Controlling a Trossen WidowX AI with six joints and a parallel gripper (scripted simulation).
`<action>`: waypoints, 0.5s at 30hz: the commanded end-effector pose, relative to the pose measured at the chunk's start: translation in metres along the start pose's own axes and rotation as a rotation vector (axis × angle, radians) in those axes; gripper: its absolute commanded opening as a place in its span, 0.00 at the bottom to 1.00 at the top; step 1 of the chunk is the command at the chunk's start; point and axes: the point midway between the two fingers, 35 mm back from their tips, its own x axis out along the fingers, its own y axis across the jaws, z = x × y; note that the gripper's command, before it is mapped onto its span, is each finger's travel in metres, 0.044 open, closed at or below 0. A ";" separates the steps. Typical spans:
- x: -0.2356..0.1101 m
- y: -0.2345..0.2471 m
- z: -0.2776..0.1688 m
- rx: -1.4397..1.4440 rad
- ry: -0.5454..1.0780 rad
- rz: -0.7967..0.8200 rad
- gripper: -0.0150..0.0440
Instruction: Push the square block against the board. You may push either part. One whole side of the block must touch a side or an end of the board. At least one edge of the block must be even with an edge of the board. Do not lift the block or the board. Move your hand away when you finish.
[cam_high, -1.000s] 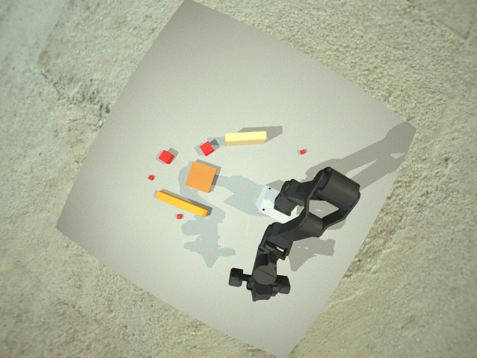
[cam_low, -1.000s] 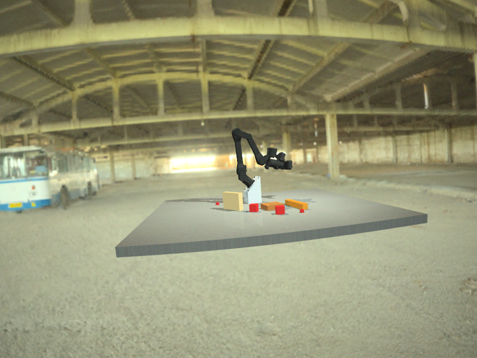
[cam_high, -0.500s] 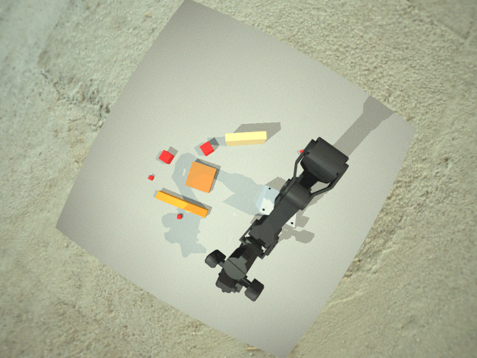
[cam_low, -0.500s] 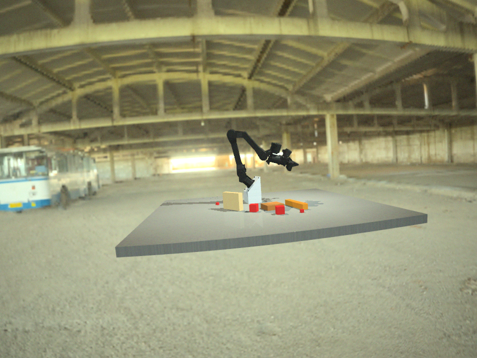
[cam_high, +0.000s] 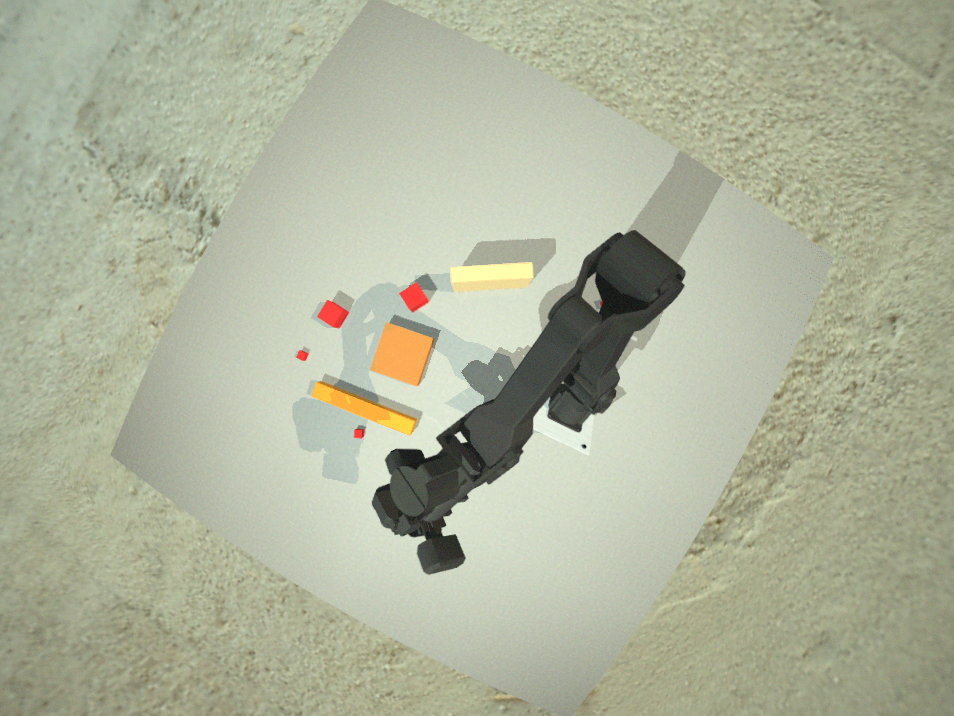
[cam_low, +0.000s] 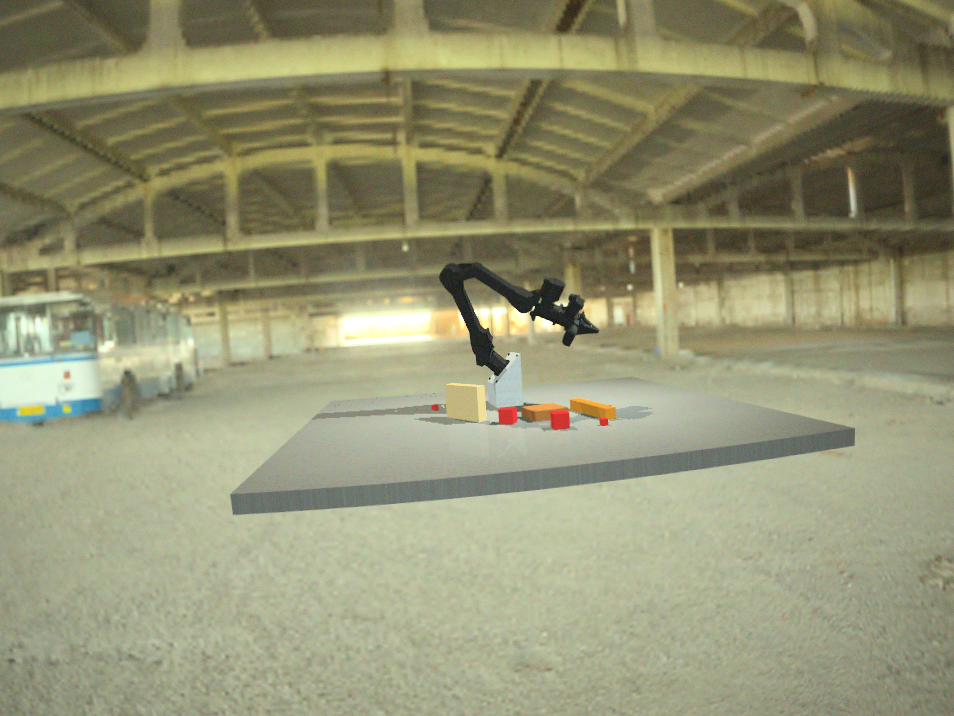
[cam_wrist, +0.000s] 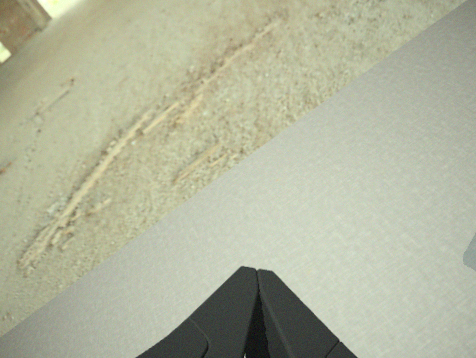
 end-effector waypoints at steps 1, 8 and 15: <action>-0.008 -0.027 0.014 0.118 0.000 -0.083 0.25; -0.029 -0.075 0.031 0.311 0.007 -0.224 0.25; -0.058 -0.125 0.040 0.504 0.013 -0.368 0.25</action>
